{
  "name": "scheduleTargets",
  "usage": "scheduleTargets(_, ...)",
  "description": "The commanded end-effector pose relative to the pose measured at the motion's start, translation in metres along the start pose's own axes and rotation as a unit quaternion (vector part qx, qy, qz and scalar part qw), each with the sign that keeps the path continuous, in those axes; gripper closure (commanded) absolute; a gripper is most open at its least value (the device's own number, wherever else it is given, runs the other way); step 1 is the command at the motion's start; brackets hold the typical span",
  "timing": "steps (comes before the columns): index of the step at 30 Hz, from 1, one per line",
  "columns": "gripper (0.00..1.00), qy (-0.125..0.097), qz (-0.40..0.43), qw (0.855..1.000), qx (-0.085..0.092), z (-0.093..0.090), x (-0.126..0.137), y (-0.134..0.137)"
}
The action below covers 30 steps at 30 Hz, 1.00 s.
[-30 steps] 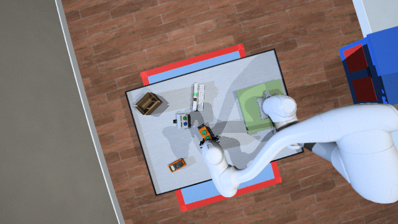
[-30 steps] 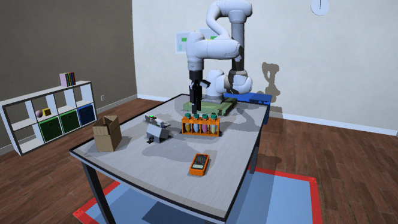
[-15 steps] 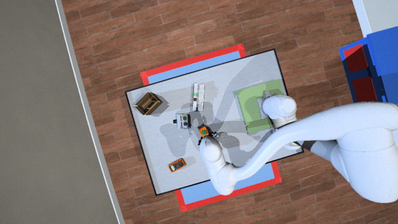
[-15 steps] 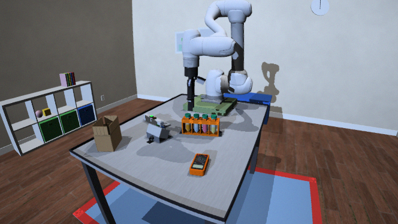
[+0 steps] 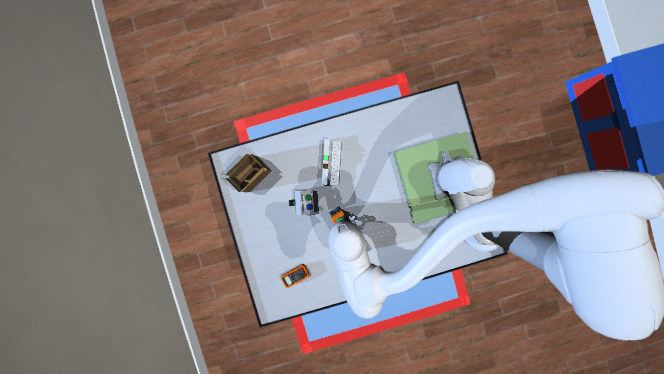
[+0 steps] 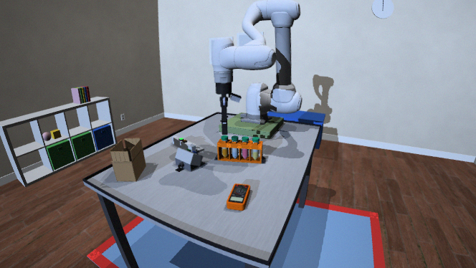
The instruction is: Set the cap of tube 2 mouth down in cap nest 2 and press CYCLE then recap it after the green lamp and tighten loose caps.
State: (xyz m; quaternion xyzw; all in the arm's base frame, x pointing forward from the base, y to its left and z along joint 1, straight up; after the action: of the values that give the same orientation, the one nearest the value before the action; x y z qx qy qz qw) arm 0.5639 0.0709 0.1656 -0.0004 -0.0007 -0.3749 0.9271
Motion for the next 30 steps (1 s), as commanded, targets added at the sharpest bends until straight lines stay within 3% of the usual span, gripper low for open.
scheduleTargets(1, 0.59, 0.001, 0.000, 1.000, 0.000, -0.015, 0.000, 0.000)
scheduleTargets(5, 0.59, 0.001, 0.000, 1.000, 0.000, -0.027, 0.000, -0.001)
scheduleTargets(12, 0.59, 0.000, 0.000, 1.000, 0.001, -0.024, 0.001, 0.000)
scheduleTargets(30, 0.59, 0.001, 0.000, 1.000, 0.000, -0.035, 0.001, -0.001)
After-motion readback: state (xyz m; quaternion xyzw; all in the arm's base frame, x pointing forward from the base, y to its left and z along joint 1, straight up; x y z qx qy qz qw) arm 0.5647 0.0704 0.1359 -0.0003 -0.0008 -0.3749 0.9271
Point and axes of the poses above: the point where the finger pads meet when closed, its own z axis back along the fingers, its own y axis across the jaws, x = y × z, the point moved 4 cm from there along z, back along the fingers, and after that the axes turned 14 degrees about z, right-handed, at the moved point
